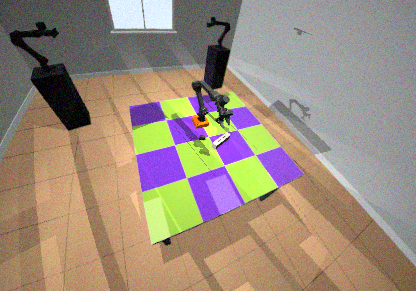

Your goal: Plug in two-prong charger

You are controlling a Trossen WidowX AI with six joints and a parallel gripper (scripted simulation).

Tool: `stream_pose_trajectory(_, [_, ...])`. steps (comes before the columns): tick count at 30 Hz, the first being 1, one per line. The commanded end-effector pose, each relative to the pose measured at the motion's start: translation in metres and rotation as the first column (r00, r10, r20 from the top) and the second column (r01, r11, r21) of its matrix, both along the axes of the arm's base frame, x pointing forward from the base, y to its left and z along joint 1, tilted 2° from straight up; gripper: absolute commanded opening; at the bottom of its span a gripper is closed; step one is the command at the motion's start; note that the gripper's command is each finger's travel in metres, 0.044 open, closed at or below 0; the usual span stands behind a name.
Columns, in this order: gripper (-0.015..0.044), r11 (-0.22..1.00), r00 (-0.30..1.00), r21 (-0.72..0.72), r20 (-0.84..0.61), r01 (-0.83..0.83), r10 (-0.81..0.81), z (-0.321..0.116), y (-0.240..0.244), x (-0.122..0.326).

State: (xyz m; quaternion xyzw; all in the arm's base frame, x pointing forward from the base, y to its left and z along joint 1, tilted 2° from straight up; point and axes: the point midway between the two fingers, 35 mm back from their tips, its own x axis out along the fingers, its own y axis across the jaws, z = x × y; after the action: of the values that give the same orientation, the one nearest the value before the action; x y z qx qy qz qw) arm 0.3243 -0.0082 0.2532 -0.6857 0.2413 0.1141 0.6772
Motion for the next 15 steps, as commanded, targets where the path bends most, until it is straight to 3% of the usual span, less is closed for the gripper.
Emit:
stream_pose_trajectory(1, [0.0440, 0.999, 0.995, 0.008, -0.090, 0.037, -0.036, -0.022, -0.013, -0.002])
stream_pose_trajectory(15, [0.0440, 0.980, 0.899, 0.033, -0.404, 0.198, -0.168, -0.094, -0.058, -0.029])
